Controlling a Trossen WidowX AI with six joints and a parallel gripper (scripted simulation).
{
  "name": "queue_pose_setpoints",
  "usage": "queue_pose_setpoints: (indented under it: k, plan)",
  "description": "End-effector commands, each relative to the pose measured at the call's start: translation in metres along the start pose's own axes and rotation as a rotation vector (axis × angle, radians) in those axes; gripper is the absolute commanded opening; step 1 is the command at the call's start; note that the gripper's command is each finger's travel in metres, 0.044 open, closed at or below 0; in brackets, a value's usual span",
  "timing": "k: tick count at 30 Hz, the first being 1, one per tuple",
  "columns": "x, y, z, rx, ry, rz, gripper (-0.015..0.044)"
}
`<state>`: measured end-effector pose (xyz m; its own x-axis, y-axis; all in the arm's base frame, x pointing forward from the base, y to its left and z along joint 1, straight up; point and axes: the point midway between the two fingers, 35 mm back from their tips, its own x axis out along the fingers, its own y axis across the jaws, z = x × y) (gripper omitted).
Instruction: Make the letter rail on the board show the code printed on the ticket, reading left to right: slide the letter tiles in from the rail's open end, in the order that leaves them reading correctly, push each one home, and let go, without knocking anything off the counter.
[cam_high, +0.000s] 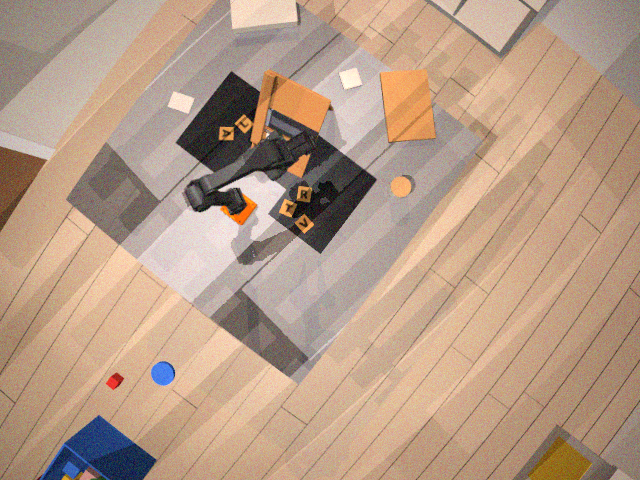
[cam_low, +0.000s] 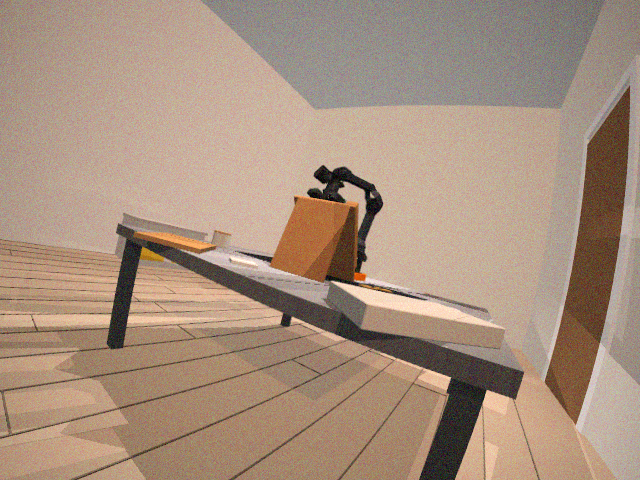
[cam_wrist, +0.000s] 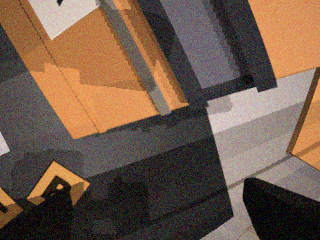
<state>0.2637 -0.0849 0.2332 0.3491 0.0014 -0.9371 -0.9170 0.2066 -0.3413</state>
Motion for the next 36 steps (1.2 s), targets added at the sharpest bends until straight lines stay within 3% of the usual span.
queue_pose_setpoints:
  k: [1, 9, 21, 29, 36]
  plan:
    - [0.054, 0.014, -0.045, 0.265, 0.071, 0.102, 0.034]
    - [0.139, 0.08, -0.107, 0.736, 0.204, 0.264, 0.034]
    - [0.141, 0.083, -0.104, 0.746, 0.207, 0.268, 0.034]
    - [0.171, 0.093, -0.106, 0.746, 0.207, 0.268, 0.034]
    - [0.172, 0.093, -0.106, 0.746, 0.207, 0.268, 0.034]
